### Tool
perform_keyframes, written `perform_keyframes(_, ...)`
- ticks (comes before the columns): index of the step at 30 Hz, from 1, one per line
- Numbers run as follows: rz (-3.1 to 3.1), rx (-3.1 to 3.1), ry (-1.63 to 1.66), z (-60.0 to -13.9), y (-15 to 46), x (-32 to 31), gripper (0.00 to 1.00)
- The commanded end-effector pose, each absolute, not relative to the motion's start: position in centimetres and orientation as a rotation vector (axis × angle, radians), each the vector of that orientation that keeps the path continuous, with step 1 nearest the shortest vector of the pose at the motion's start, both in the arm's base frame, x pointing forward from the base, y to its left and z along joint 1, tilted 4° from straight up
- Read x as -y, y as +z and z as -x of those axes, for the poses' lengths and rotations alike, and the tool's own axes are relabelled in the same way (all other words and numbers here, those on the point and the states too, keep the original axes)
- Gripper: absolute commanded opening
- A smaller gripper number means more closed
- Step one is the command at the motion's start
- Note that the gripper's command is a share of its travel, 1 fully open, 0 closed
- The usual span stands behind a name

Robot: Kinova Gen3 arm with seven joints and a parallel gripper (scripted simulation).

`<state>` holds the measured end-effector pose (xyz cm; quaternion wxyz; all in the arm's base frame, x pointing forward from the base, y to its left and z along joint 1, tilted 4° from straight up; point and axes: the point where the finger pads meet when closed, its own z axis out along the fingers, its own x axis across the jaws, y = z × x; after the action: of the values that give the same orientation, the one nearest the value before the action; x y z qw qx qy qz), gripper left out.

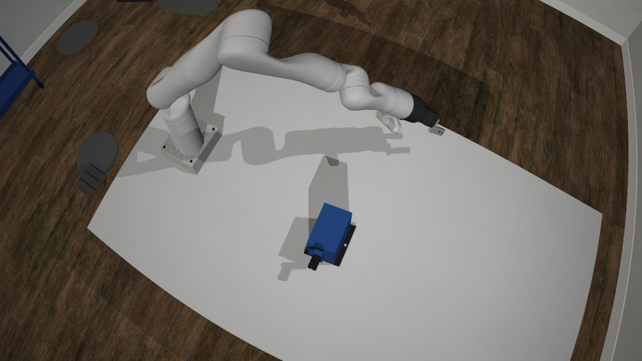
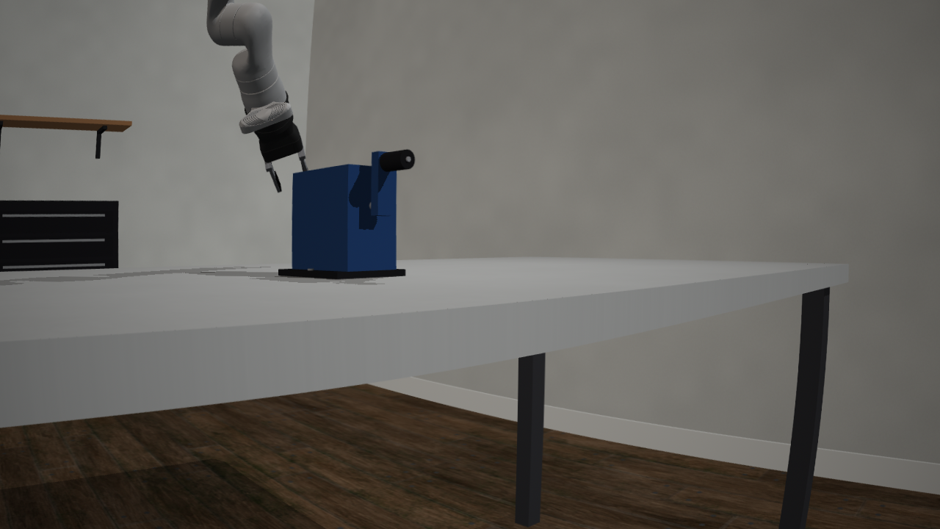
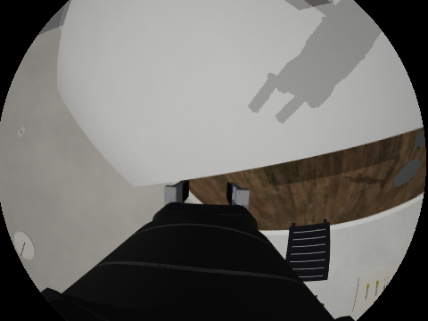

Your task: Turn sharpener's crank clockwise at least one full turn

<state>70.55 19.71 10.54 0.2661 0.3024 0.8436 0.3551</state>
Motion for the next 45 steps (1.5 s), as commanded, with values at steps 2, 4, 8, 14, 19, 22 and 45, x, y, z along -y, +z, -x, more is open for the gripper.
perform_keyframes(2,-0.815,-2.275,0.96,-70.6,10.7,-19.7,1.0)
perform_keyframes(4,-0.815,-2.275,0.96,-70.6,10.7,-19.7,1.0)
perform_keyframes(8,-0.815,-2.275,0.96,-70.6,10.7,-19.7,1.0)
perform_keyframes(14,-0.815,-2.275,0.96,-70.6,10.7,-19.7,1.0)
perform_keyframes(19,-0.816,-2.275,0.959,-70.6,10.7,-19.7,1.0)
perform_keyframes(22,-0.824,-2.276,0.956,-70.6,10.6,-19.5,1.0)
perform_keyframes(45,-1.595,-2.185,0.662,-68.6,3.5,-2.1,1.0)
